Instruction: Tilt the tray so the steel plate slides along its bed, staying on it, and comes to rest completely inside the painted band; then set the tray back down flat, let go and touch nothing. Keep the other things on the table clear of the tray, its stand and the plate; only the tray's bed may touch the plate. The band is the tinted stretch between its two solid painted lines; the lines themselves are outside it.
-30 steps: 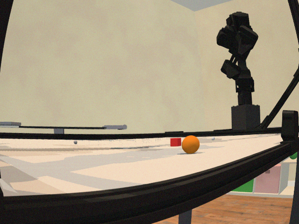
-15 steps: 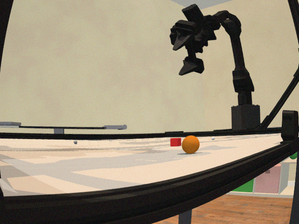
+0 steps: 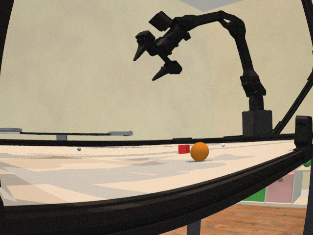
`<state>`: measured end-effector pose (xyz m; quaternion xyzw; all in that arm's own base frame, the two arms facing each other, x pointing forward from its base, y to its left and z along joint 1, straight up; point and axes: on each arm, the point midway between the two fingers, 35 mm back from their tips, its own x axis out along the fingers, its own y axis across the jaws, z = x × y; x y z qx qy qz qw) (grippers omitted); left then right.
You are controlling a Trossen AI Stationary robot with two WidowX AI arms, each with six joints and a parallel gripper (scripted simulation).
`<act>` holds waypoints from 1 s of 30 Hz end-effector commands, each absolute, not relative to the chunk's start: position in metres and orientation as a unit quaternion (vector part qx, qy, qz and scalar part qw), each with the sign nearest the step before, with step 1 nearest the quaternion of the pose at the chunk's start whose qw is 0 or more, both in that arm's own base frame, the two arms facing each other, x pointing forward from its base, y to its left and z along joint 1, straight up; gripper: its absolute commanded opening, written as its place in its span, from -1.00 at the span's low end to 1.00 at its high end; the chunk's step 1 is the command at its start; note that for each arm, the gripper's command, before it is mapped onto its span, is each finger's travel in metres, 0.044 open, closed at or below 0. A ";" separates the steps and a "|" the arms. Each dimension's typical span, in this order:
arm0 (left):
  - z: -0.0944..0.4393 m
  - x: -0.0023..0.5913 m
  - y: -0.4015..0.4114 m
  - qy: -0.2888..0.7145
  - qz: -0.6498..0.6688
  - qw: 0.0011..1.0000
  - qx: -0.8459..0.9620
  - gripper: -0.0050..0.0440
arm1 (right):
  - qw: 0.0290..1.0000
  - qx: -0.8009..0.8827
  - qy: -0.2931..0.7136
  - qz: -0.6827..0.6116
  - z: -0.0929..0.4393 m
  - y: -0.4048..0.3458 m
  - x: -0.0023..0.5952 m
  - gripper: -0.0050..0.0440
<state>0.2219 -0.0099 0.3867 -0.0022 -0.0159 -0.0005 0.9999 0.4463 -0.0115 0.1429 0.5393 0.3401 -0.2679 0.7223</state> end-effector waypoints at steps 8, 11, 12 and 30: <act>0.397 0.180 -0.006 -0.011 0.000 1.000 -0.002 1.00 | 0.624 0.631 0.290 -0.358 0.158 -0.136 0.439 1.00; 0.399 0.166 -0.003 -0.010 0.000 1.000 -0.002 1.00 | 0.598 0.652 0.273 -0.378 0.163 -0.168 0.430 1.00; 0.400 0.161 -0.002 -0.009 0.000 1.000 -0.002 1.00 | 0.598 0.652 0.273 -0.378 0.163 -0.168 0.430 1.00; 0.396 0.085 0.019 -0.004 0.000 1.000 -0.001 1.00 | 0.598 0.652 0.273 -0.378 0.064 -0.163 0.431 -0.19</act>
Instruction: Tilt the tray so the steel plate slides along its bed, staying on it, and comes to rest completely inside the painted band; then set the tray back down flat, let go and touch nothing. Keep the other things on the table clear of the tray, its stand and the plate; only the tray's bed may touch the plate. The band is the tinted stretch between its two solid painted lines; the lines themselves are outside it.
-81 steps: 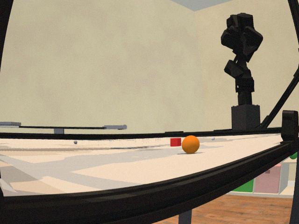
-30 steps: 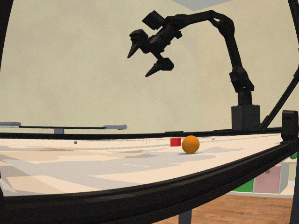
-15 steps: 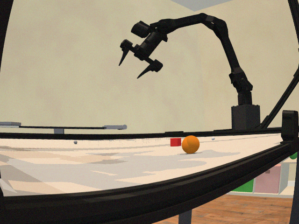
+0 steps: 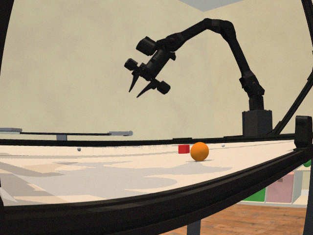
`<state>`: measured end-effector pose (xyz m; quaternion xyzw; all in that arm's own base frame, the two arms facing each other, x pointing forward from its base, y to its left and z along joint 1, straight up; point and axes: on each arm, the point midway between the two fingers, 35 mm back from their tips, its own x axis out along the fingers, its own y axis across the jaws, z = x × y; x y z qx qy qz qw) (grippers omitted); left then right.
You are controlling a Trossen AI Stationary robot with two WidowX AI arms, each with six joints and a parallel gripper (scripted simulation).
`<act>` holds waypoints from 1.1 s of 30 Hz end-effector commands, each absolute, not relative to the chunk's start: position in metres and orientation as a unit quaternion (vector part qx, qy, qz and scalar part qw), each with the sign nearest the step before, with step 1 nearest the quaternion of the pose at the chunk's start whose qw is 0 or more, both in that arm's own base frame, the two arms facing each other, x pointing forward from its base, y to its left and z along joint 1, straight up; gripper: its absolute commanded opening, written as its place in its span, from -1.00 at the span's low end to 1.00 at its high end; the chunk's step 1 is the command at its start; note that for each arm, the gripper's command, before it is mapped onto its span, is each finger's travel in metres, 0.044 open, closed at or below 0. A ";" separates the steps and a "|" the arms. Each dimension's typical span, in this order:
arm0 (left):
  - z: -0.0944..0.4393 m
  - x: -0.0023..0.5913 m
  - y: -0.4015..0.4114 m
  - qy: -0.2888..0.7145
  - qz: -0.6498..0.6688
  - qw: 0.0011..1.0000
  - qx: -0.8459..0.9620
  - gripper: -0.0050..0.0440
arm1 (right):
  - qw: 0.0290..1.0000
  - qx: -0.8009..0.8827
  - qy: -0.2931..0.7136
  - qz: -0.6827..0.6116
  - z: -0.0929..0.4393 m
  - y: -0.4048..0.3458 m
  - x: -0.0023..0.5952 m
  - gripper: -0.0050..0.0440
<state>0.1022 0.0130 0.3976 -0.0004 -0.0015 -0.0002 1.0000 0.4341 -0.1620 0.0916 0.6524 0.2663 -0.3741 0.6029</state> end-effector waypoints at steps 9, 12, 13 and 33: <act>0.387 0.052 0.033 -0.001 0.000 1.000 0.000 1.00 | 0.598 0.652 0.273 -0.378 0.017 -0.166 0.431 -0.19; 0.382 0.038 0.039 0.000 0.000 1.000 0.000 1.00 | 0.598 0.652 0.273 -0.378 -0.003 -0.167 0.430 -0.19; 0.381 0.036 0.040 0.000 0.000 1.000 0.000 1.00 | 0.598 0.652 0.273 -0.378 -0.006 -0.168 0.430 -0.19; 0.397 0.072 0.018 0.094 0.058 0.990 0.087 1.00 | 0.598 0.652 0.273 -0.378 -0.017 -0.169 0.438 -0.19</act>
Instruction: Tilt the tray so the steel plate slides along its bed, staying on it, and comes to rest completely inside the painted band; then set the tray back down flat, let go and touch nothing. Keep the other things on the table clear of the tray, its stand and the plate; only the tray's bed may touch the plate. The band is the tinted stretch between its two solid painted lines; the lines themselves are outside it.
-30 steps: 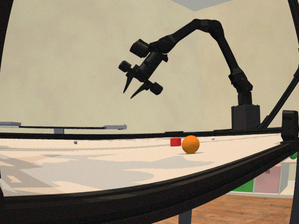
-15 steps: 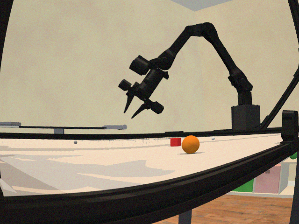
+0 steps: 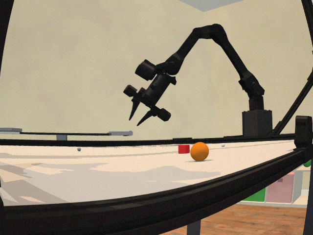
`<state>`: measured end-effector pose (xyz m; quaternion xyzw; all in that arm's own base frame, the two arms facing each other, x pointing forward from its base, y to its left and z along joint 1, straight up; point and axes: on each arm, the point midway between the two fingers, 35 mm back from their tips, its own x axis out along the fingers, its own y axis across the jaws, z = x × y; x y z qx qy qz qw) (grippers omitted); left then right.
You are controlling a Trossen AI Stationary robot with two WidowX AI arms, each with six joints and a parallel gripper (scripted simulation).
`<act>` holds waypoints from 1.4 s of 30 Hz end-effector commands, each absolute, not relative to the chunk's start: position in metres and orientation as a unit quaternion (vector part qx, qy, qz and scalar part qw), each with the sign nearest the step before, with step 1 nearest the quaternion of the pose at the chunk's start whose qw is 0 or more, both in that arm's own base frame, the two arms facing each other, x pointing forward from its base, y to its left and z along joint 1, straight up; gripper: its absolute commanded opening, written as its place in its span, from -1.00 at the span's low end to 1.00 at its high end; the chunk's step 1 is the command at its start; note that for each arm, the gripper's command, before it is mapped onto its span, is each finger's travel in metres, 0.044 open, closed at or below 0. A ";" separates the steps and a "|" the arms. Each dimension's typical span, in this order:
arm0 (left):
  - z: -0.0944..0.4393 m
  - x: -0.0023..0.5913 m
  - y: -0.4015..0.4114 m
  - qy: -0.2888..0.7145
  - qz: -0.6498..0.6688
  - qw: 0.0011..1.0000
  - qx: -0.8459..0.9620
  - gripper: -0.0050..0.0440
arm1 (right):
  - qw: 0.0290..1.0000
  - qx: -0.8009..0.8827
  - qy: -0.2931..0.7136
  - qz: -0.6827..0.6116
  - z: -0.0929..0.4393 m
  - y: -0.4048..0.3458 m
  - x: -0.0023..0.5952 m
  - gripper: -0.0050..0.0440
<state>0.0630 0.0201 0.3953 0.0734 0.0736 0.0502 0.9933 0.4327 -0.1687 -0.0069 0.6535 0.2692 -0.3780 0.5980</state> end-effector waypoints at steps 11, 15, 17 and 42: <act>0.402 0.096 0.019 0.144 0.081 0.980 0.110 1.00 | 0.598 0.652 0.273 -0.378 -0.042 -0.172 0.455 -0.19; 0.404 0.107 0.022 0.165 0.089 0.975 0.116 1.00 | 0.598 0.652 0.273 -0.378 -0.053 -0.173 0.462 -0.19; 0.404 0.112 0.025 0.176 0.093 0.973 0.118 1.00 | 0.598 0.652 0.273 -0.378 -0.058 -0.174 0.466 -0.19; 0.406 0.161 0.078 0.266 0.128 0.950 0.104 1.00 | 0.598 0.652 0.273 -0.378 -0.072 -0.175 0.476 -0.80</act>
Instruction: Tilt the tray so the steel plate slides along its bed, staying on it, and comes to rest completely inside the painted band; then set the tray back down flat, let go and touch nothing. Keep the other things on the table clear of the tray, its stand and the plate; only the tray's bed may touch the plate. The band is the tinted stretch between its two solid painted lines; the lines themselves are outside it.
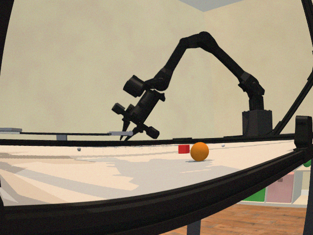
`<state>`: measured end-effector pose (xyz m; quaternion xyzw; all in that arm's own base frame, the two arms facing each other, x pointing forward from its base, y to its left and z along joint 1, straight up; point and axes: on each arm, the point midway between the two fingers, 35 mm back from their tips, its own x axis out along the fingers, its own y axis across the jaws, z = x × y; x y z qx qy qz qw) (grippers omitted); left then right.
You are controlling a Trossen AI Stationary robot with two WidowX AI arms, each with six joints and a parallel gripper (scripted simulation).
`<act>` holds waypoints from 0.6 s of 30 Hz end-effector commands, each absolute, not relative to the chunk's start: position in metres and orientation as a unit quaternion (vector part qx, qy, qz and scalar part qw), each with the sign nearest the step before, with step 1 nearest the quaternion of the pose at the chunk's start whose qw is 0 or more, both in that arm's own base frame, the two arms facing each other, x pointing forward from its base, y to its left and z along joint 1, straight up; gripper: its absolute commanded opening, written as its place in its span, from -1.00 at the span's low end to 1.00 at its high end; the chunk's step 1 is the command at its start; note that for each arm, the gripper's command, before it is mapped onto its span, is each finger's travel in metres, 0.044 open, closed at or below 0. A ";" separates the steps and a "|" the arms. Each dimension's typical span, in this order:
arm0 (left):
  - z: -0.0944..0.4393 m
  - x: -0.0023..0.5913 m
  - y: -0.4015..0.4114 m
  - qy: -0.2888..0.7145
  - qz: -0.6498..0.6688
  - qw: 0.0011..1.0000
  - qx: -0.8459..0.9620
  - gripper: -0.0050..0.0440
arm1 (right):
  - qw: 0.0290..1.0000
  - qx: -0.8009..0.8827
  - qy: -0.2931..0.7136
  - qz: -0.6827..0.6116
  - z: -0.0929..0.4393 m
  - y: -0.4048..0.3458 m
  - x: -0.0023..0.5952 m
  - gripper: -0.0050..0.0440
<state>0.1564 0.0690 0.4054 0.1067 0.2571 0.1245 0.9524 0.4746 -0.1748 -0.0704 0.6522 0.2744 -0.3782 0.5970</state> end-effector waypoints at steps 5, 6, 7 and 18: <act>0.405 0.168 0.098 0.280 0.135 0.946 0.092 1.00 | 0.598 0.652 0.273 -0.378 -0.072 -0.175 0.476 -0.80; 0.405 0.169 0.102 0.283 0.136 0.945 0.090 1.00 | 0.598 0.652 0.273 -0.378 -0.072 -0.175 0.476 -0.80; 0.405 0.170 0.107 0.285 0.138 0.945 0.087 1.00 | 0.598 0.652 0.273 -0.378 -0.072 -0.175 0.476 -0.80; 0.402 0.172 0.148 0.299 0.151 0.940 0.061 1.00 | 0.598 0.652 0.273 -0.378 -0.072 -0.175 0.476 -0.80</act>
